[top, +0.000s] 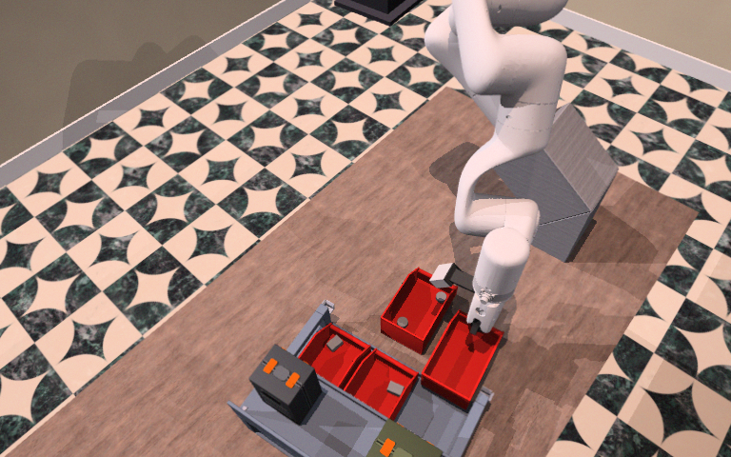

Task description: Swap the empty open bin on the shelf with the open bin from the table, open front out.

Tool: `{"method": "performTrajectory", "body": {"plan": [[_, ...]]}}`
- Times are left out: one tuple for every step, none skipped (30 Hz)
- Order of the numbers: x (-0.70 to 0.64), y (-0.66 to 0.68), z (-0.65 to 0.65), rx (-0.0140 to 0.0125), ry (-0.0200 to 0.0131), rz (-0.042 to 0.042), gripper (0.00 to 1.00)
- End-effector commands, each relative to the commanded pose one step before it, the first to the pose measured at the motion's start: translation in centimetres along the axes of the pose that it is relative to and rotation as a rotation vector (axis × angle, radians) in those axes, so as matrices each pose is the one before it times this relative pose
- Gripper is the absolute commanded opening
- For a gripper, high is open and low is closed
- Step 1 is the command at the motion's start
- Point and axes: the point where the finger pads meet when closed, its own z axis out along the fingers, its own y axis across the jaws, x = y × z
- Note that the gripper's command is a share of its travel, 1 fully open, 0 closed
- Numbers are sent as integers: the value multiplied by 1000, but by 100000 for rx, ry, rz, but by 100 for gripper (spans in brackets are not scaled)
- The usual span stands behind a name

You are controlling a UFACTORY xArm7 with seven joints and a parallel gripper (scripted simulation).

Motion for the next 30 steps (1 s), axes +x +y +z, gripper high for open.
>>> {"method": "performTrajectory", "body": {"plan": [[-107, -122, -158, 348, -261, -2, 0], [0, 21, 0, 0, 0, 0, 0], [0, 30, 0, 0, 0, 0, 0], [0, 39, 0, 0, 0, 0, 0], [0, 50, 0, 0, 0, 0, 0], [0, 60, 0, 0, 0, 0, 0], [0, 0, 0, 0, 0, 0, 0], [0, 0, 0, 0, 0, 0, 0], [0, 71, 0, 0, 0, 0, 0], [0, 82, 0, 0, 0, 0, 0], [0, 92, 0, 0, 0, 0, 0], [0, 103, 0, 0, 0, 0, 0], [0, 112, 0, 0, 0, 0, 0], [0, 121, 0, 0, 0, 0, 0], [0, 129, 0, 0, 0, 0, 0], [0, 137, 0, 0, 0, 0, 0], [0, 143, 0, 0, 0, 0, 0], [0, 148, 0, 0, 0, 0, 0], [0, 152, 0, 1, 0, 0, 0], [0, 154, 0, 0, 0, 0, 0], [0, 155, 0, 0, 0, 0, 0], [0, 156, 0, 1, 0, 0, 0], [0, 154, 0, 0, 0, 0, 0], [0, 0, 0, 0, 0, 0, 0], [0, 0, 0, 0, 0, 0, 0], [0, 151, 0, 0, 0, 0, 0], [0, 147, 0, 0, 0, 0, 0], [0, 142, 0, 0, 0, 0, 0], [0, 135, 0, 0, 0, 0, 0], [0, 128, 0, 1, 0, 0, 0]]}}
